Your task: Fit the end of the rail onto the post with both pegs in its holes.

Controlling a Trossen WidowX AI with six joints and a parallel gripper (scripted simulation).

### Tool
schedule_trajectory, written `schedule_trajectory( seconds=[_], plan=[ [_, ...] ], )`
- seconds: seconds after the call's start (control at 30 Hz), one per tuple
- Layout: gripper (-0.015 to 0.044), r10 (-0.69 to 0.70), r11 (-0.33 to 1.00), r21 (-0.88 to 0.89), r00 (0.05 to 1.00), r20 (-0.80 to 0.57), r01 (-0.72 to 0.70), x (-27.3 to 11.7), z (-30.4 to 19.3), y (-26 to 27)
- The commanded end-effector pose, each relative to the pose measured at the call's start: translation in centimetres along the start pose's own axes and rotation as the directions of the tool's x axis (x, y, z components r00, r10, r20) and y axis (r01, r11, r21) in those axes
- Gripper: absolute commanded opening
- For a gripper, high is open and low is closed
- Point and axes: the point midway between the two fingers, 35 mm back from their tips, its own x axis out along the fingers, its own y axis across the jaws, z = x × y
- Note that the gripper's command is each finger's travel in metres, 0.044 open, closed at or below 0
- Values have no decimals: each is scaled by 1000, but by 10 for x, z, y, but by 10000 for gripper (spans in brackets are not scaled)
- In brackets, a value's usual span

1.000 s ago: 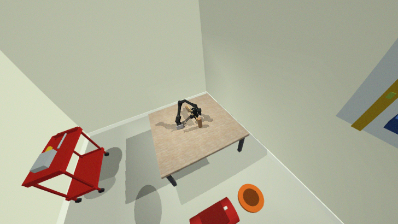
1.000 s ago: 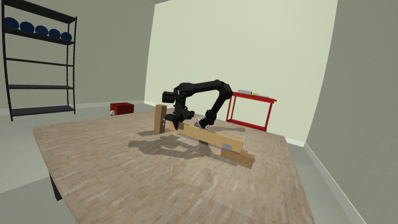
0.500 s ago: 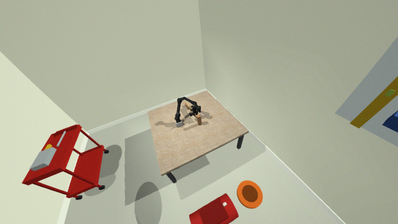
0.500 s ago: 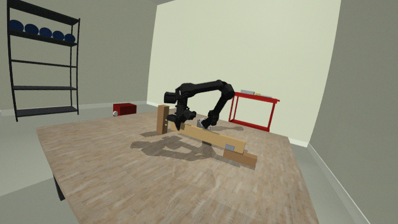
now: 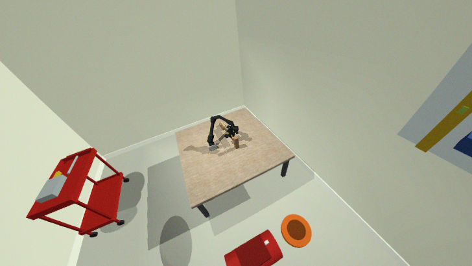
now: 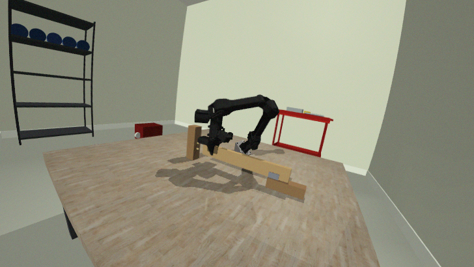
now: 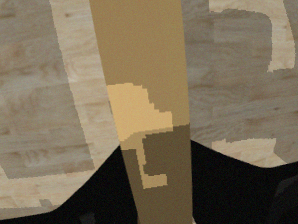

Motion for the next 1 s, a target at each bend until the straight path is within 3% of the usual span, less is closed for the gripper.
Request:
schedule_trajectory(
  seconds=[0.0,0.97],
  plan=[
    [0,-6,1000,1,1000,-3,6,-2,-3,0],
    [0,-6,1000,1,1000,-3,6,-2,-12,0]
  ],
)
